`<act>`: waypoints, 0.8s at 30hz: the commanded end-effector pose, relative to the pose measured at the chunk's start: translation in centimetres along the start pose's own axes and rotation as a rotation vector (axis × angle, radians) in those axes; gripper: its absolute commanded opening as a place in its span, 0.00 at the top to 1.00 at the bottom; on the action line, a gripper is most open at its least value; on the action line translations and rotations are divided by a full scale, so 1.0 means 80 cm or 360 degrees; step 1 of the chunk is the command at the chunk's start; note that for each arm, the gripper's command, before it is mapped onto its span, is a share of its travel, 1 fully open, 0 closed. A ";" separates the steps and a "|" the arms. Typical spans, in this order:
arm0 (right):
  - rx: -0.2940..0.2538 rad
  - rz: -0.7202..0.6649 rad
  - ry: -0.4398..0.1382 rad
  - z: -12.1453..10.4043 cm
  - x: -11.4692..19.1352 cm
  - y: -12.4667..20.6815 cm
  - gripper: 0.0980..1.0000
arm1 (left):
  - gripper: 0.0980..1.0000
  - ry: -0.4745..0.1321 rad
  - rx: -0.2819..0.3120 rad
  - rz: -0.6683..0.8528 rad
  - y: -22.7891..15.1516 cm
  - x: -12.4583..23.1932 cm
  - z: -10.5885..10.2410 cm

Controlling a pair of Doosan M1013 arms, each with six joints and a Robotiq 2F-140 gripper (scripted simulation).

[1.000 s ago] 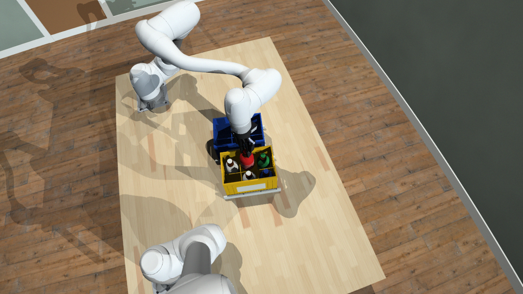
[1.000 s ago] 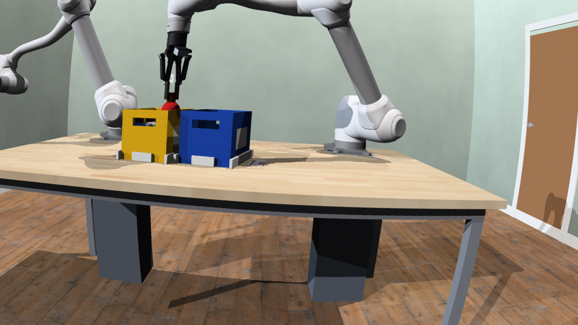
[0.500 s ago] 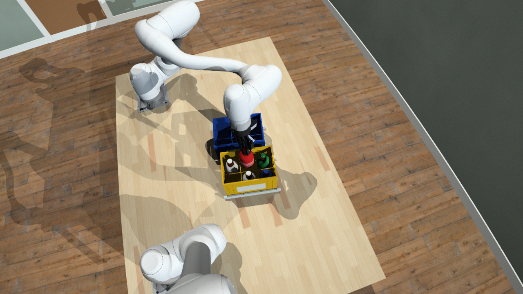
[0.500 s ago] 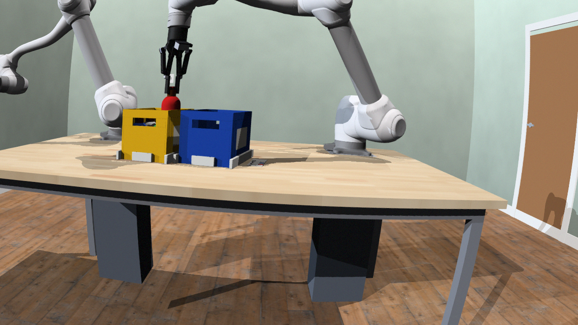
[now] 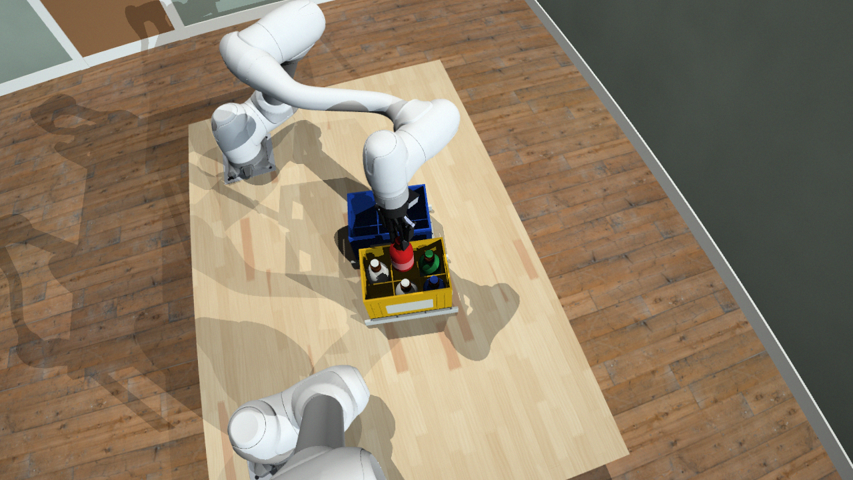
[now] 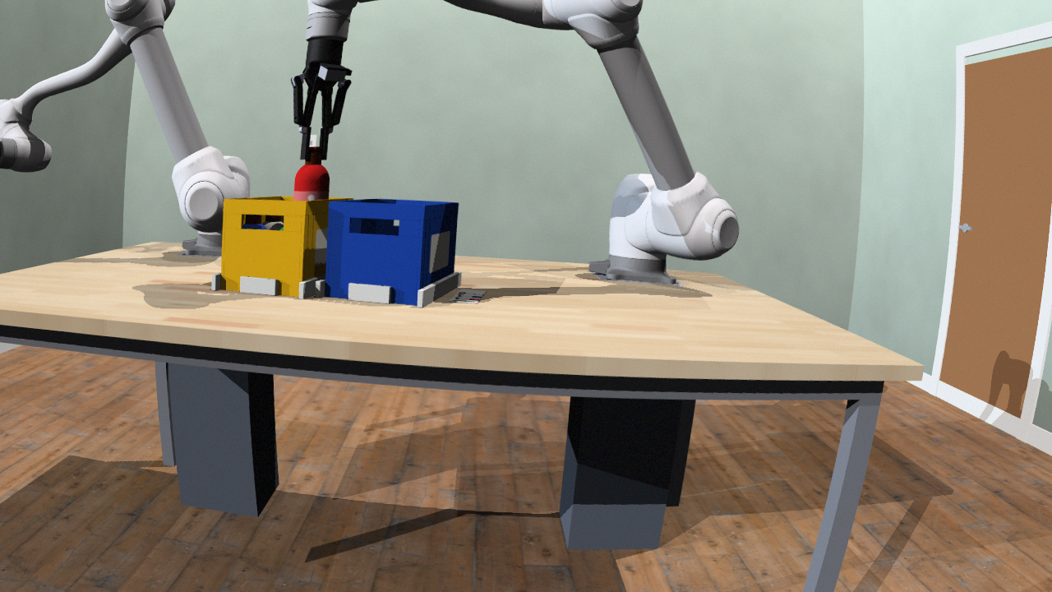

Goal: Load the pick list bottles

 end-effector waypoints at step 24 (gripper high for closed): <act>0.0000 0.0002 0.0002 0.000 -0.002 0.000 0.00 | 1.00 0.0000 0.0002 0.0000 0.000 0.000 0.053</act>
Point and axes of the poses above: on each arm, the point where the finger pads meet when closed, its own z axis back along the fingers, its own y axis across the jaws, x = y × z, the point moved 4 cm from there along z, back along the fingers
